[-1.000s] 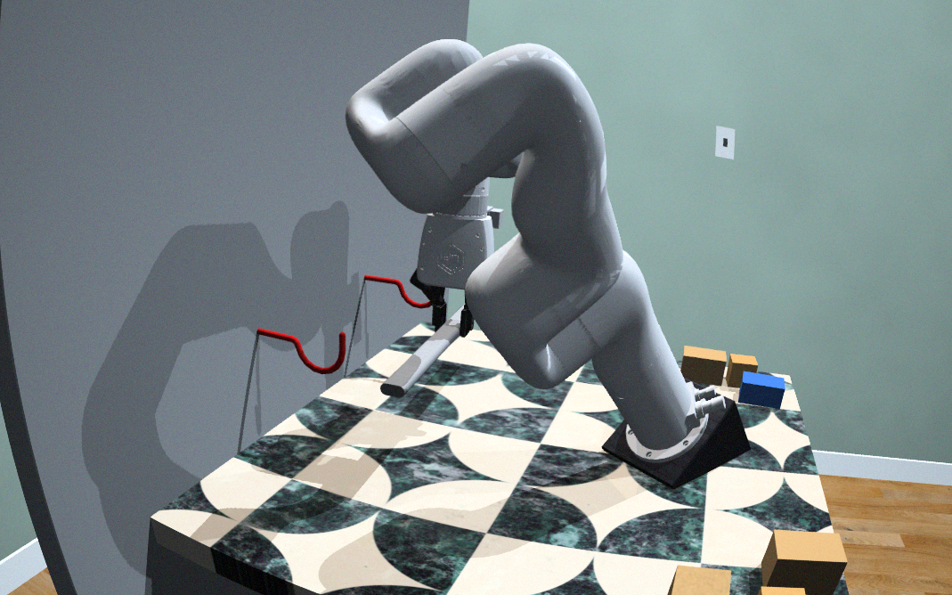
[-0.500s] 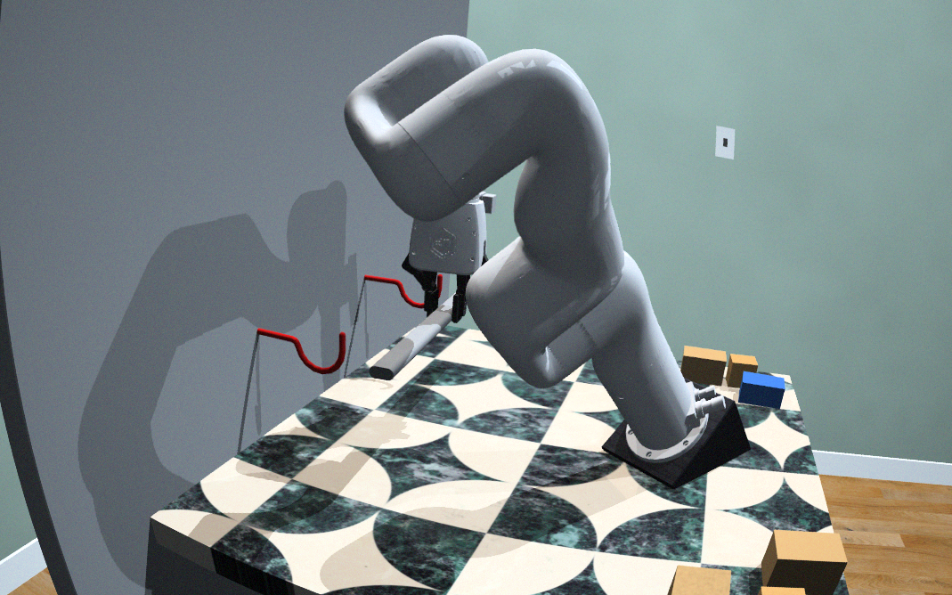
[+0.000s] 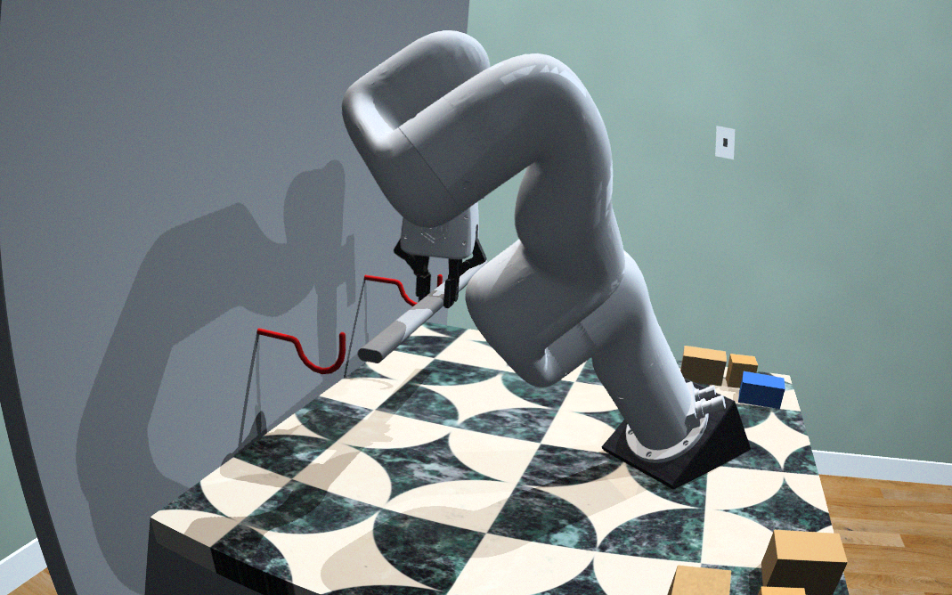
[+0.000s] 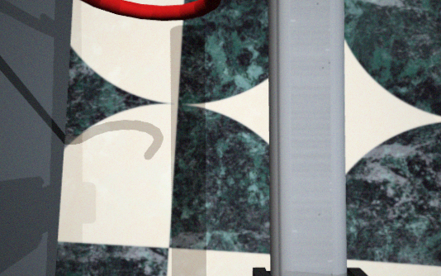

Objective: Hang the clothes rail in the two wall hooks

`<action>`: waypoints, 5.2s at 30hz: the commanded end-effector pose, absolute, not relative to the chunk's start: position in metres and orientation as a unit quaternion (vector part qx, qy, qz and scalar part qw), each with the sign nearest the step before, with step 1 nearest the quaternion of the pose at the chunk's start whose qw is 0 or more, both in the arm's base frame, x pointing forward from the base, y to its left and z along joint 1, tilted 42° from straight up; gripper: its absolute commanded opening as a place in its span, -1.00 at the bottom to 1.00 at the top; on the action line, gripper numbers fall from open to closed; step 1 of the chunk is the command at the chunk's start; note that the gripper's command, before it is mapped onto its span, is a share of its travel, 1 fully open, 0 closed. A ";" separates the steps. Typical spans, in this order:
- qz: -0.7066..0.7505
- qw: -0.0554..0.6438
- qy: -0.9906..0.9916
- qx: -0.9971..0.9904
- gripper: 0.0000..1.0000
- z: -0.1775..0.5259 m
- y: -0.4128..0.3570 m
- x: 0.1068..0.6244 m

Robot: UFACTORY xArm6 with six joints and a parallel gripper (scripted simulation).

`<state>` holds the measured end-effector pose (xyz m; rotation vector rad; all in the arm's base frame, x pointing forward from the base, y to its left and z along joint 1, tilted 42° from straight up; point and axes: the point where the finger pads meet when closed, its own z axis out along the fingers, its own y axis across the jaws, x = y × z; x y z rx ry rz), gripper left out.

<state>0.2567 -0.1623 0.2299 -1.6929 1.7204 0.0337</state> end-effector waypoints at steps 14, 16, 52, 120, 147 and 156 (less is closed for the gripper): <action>0.012 0.355 0.666 -0.656 -1.00 0.261 -0.169 0.254; 0.012 0.355 0.666 -0.656 -1.00 0.265 -0.169 0.254; 0.012 0.355 0.666 -0.656 -1.00 0.318 -0.179 0.250; 0.024 0.355 0.688 -0.633 -1.00 0.331 -0.185 0.278; 0.023 0.355 0.688 -0.633 -1.00 0.337 -0.188 0.291; 0.023 0.355 0.688 -0.633 -1.00 0.337 -0.188 0.291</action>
